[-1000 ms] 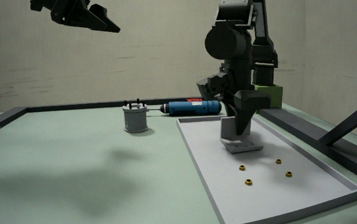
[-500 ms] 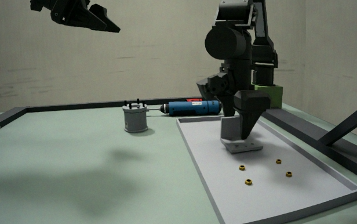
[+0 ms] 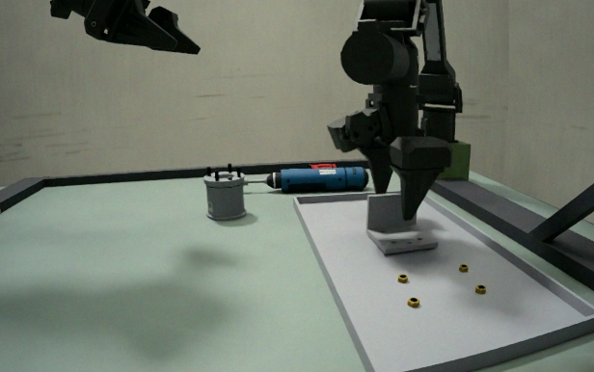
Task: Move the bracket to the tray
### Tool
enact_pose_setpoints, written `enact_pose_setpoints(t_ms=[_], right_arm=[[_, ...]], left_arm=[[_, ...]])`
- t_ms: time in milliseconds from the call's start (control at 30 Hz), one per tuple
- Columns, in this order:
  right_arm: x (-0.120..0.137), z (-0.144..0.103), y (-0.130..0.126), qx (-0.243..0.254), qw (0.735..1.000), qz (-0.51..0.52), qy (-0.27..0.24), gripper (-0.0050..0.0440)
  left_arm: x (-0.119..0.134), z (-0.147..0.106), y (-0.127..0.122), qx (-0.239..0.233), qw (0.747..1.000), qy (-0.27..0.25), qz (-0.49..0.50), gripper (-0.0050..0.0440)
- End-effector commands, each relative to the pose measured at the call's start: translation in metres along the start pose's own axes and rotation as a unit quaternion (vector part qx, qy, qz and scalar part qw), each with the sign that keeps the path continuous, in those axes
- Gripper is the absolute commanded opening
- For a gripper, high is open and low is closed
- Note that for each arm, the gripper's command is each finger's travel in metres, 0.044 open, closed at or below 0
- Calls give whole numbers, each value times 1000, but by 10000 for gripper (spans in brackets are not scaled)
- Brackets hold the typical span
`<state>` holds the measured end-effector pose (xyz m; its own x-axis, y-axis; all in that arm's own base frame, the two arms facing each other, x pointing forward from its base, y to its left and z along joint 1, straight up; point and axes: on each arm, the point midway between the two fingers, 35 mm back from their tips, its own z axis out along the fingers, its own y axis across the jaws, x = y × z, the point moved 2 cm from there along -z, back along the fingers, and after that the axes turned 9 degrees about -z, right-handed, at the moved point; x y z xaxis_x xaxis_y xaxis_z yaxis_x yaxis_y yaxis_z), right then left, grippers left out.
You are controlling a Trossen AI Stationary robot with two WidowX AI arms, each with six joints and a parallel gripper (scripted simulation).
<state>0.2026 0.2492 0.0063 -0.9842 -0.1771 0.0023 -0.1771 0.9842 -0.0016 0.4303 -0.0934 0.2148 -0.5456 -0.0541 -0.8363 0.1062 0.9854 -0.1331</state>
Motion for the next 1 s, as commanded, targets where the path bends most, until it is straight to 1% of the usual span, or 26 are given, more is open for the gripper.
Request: enact_pose_setpoints(t_ms=[0, 133, 267, 667, 700, 967], right_arm=[[-6, -38, 6, -18, 1000, 0, -21, 440], [-5, -65, 5, -18, 1000, 0, -21, 440], [-5, -69, 5, -18, 1000, 0, -21, 440], [-5, -68, 5, -16, 1000, 0, -20, 440], [-3, -63, 3, -11, 1000, 0, -13, 440], [-3, -63, 3, -11, 1000, 0, -13, 440]], left_arm=[[-11, -7, -2, 4, 1000, -16, 1, 440], [-11, -7, -2, 4, 1000, -16, 1, 440], [-11, -7, -2, 4, 1000, -16, 1, 440], [-11, -7, -2, 4, 1000, -16, 1, 440], [-11, -7, -2, 4, 1000, -16, 1, 440], [-11, -7, -2, 4, 1000, -16, 1, 440]])
